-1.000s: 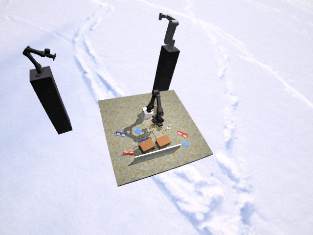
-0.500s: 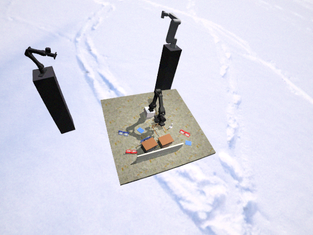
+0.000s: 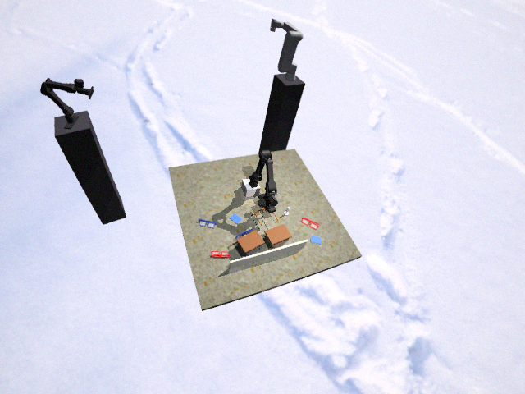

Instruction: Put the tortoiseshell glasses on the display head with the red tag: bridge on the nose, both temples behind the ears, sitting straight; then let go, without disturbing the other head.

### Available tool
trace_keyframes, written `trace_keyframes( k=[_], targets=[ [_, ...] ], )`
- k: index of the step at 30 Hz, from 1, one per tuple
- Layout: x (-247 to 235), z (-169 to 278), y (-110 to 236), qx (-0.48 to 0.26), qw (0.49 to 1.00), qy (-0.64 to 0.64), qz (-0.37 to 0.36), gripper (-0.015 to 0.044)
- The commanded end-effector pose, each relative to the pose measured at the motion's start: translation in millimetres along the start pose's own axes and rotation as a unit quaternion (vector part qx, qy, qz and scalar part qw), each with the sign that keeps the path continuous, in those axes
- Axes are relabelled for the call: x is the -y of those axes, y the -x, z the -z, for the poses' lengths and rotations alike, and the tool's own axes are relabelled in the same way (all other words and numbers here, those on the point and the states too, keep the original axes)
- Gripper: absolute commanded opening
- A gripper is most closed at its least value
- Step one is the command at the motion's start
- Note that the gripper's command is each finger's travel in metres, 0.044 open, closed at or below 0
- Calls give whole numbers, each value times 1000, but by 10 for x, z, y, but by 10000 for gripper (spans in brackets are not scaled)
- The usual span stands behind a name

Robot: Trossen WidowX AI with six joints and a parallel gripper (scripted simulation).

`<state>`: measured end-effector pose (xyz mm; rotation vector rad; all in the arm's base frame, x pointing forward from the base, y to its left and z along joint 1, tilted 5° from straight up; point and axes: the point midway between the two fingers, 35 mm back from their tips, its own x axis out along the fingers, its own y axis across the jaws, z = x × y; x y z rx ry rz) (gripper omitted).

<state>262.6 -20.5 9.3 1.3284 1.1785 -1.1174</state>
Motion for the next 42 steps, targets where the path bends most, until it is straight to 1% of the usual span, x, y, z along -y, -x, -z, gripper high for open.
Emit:
trace_keyframes(
  k=[1,42],
  targets=[
    [-67,6,0,-2,1000,1,-6,0],
    [-683,8,-50,-2,1000,1,-9,0]
  ],
)
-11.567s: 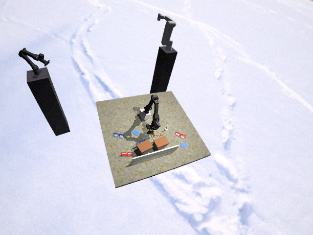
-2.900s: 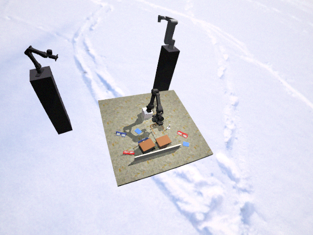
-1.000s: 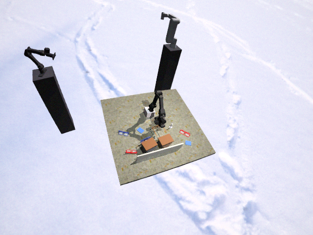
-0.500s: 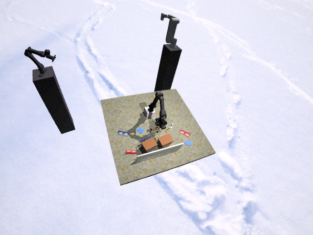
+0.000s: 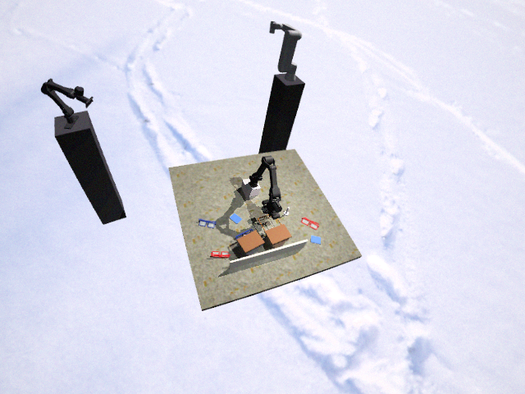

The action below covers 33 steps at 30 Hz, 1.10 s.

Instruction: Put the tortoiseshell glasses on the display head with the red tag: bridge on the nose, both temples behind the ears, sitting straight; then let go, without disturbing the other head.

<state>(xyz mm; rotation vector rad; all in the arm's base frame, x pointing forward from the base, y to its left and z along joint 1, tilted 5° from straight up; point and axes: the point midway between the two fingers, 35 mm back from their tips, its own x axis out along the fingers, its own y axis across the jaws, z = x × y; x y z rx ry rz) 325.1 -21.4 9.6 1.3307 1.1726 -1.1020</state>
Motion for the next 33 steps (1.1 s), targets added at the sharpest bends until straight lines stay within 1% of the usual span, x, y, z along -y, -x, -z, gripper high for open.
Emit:
trace_keyframes(
  k=[1,33],
  targets=[
    [-78,4,7,-1,1000,-2,-2,0],
    [-592,3,-20,-1,1000,-2,-5,0]
  ],
)
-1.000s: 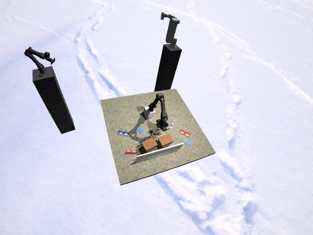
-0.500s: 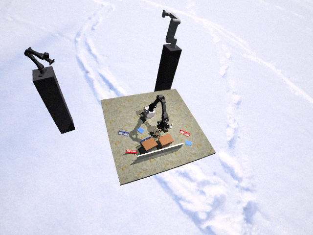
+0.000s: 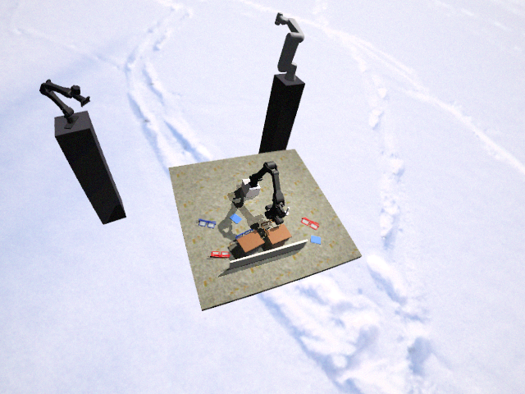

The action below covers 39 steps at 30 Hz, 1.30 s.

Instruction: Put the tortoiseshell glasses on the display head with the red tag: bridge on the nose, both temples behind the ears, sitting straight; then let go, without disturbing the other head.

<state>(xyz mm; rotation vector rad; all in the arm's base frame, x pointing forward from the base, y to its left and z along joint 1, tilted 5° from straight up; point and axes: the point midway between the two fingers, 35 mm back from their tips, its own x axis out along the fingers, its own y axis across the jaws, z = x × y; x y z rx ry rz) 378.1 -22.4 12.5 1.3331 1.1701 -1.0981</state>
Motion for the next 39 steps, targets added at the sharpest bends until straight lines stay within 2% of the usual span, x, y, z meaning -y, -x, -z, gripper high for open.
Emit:
trace_keyframes(
  k=[1,22,39],
  targets=[
    [-78,3,9,-1,1000,-2,-3,0],
    [-381,2,-28,1,1000,-2,-4,0],
    [-420,5,-40,5,1000,-2,-4,0]
  ],
)
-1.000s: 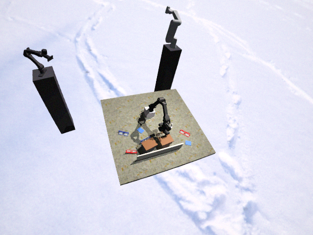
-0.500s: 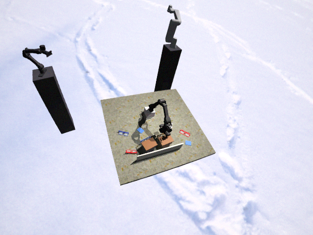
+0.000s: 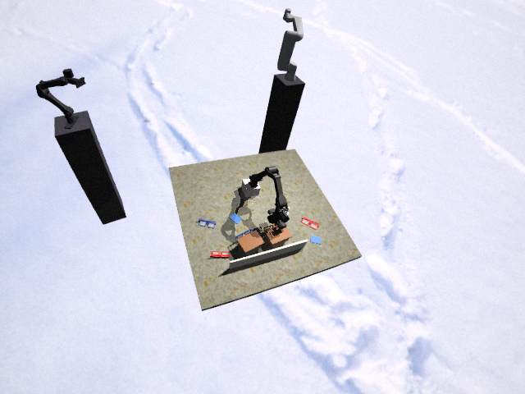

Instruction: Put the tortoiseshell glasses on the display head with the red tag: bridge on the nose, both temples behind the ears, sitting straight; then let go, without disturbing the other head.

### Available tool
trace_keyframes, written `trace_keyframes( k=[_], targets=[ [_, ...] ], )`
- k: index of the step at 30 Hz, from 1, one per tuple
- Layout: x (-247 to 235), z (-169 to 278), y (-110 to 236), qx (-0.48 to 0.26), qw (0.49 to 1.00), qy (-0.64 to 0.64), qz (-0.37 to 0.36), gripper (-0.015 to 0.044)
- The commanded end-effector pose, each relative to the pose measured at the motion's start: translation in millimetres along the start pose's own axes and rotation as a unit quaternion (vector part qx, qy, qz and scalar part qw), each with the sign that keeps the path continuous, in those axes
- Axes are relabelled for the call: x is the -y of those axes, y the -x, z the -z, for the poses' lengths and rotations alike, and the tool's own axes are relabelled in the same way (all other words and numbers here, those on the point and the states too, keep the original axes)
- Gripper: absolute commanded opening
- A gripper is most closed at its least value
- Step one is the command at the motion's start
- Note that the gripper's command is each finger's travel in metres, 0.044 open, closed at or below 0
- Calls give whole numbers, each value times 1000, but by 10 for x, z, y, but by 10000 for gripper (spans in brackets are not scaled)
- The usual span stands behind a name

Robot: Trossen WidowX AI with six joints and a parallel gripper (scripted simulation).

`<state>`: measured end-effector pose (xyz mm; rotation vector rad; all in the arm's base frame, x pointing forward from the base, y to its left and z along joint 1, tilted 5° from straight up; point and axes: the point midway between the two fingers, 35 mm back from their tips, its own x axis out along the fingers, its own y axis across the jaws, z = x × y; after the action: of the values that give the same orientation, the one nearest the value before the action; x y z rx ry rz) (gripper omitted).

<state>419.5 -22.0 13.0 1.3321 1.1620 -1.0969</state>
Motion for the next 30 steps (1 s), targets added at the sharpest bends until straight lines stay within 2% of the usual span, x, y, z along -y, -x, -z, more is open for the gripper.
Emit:
trace_keyframes(
  k=[1,15,19,30],
  targets=[
    [-7,-5,0,2,1000,-1,-1,0],
    [-1,-4,-57,2,1000,-1,-1,0],
    [-2,0,-45,1,1000,0,-1,105],
    [-17,2,21,0,1000,0,10,107]
  ],
)
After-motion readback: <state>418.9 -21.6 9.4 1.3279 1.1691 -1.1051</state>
